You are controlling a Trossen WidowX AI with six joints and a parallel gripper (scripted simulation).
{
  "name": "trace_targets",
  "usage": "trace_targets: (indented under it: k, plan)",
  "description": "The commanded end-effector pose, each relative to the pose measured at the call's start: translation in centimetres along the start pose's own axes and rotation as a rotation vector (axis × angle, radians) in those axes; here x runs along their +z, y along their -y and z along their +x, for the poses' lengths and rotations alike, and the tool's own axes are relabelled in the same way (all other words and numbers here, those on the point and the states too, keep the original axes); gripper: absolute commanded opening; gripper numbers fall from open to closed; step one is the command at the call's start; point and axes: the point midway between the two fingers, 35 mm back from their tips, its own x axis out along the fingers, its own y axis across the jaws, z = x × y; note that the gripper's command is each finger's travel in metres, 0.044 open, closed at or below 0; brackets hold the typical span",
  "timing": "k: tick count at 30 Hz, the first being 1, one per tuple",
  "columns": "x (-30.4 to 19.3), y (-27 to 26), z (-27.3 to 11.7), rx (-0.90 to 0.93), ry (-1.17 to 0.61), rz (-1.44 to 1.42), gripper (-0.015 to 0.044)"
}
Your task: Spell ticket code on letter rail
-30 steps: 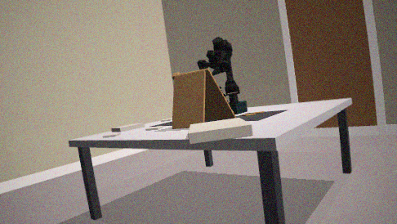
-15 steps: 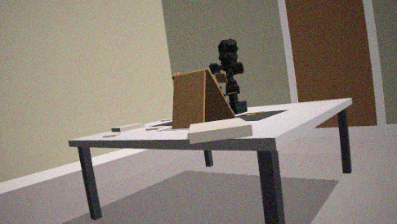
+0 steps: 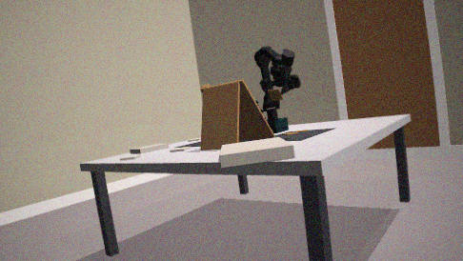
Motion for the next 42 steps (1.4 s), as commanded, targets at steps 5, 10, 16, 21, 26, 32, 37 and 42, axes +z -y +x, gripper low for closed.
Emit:
trace_targets:
  k: [5,10,16,21,26,32,37,42]
  plan:
    - [-2.2,-2.0,-0.6,-0.009,0.000,0.047,0.0000]
    - [-2.1,-2.1,1.6,-0.010,0.000,0.047,0.0000]
    - [-2.1,-1.9,4.4,-0.010,0.004,0.046,0.0000]
    - [-2.0,-1.9,4.3,-0.010,0.004,0.046,0.0000]
    - [-2.0,-1.9,4.2,-0.010,0.004,0.046,0.0000]
    - [-2.0,-1.6,4.2,-0.010,0.004,0.046,0.0000]
    - [-2.0,-1.3,4.1,-0.010,0.004,0.046,0.0000]
    - [-2.0,-1.0,4.1,-0.010,0.004,0.046,0.0000]
